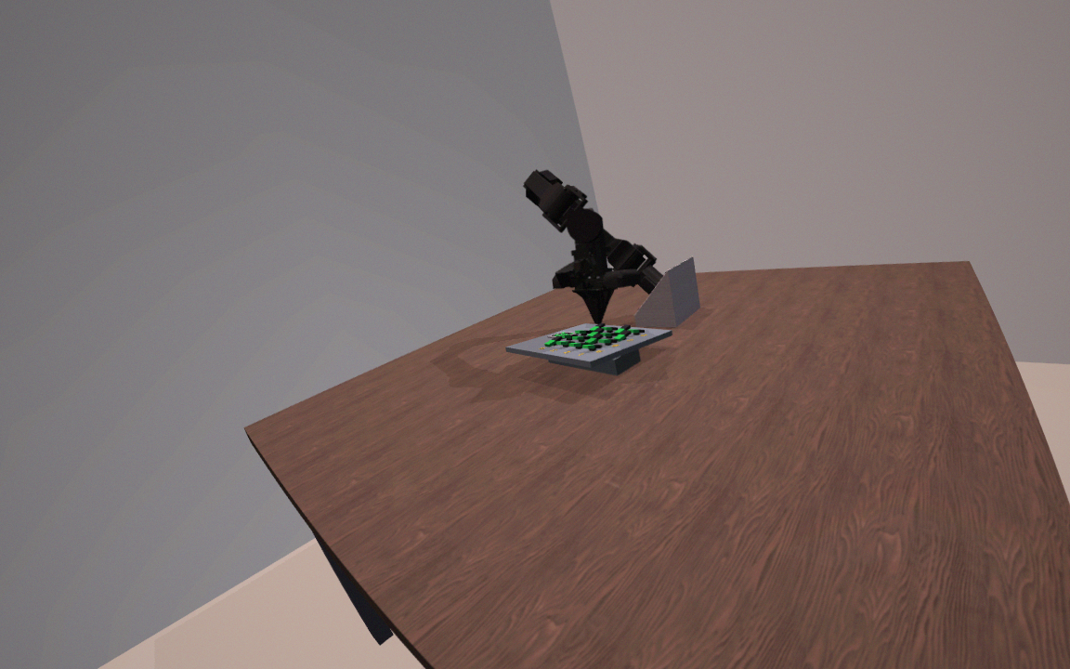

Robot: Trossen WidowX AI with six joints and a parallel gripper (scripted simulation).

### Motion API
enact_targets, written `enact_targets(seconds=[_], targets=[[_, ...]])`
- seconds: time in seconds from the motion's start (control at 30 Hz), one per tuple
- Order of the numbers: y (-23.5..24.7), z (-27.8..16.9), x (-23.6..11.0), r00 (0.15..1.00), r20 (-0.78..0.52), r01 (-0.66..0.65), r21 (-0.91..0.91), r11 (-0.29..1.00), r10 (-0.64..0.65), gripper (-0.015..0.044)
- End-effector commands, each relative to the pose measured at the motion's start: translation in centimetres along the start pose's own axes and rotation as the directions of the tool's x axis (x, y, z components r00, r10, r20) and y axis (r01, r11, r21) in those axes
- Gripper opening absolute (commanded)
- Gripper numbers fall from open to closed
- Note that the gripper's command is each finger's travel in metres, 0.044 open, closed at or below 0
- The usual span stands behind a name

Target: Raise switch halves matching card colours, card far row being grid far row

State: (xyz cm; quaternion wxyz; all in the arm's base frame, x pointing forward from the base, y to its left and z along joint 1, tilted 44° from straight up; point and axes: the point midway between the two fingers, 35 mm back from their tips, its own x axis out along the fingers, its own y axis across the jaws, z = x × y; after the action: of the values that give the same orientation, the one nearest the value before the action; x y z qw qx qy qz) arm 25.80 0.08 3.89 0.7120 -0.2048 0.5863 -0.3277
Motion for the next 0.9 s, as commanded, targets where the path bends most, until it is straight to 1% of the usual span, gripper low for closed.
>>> enact_targets(seconds=[0.0,0.87], targets=[[-0.10,-0.16,0.77,1.000,-0.001,0.005,-0.005,1.000,-0.005,0.0000],[-0.11,-0.17,1.03,1.000,-0.001,0.005,-0.005,1.000,-0.005,0.0000]])
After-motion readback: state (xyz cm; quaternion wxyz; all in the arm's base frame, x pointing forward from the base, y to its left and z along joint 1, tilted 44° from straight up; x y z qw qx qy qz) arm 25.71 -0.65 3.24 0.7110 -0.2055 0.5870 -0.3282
